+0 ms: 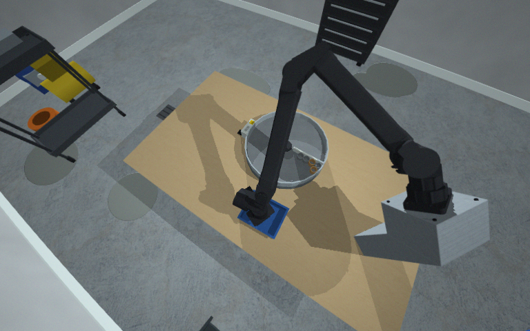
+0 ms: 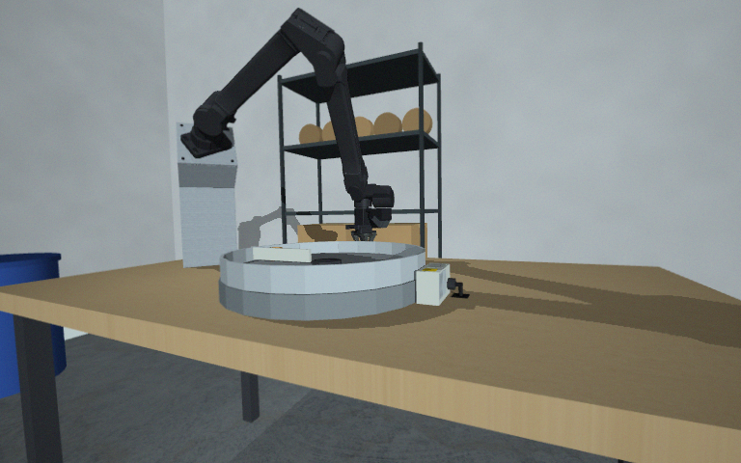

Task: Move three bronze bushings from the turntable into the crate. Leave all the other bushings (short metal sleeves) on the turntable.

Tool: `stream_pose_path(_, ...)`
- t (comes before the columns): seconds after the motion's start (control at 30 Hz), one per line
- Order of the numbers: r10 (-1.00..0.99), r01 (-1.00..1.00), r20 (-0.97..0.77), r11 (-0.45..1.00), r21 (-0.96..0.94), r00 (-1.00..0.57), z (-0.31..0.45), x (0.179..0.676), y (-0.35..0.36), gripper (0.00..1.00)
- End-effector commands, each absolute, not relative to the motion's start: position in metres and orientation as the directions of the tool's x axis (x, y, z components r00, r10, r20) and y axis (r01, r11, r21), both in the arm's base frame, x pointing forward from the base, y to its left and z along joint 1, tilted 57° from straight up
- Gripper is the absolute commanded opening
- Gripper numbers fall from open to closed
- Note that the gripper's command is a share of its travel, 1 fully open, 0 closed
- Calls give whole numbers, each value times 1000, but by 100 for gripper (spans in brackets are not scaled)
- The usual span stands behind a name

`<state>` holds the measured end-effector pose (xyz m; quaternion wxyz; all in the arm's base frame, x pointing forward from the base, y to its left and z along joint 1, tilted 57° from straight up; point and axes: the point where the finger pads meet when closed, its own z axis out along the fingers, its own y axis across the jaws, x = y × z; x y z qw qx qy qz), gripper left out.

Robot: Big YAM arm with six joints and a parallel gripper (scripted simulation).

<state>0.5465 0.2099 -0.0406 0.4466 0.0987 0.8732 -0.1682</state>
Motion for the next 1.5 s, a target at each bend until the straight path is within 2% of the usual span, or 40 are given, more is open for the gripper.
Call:
stream_pose_path(0.0,11,308,-814,928,-208,-581,-43,547,216,13)
stream_pose_path(1.1,11,308,-814,929,-208,-581,-43,547,216,13)
stream_pose_path(1.47,17,305,-818,932,-196,-575,-25,530,228,13)
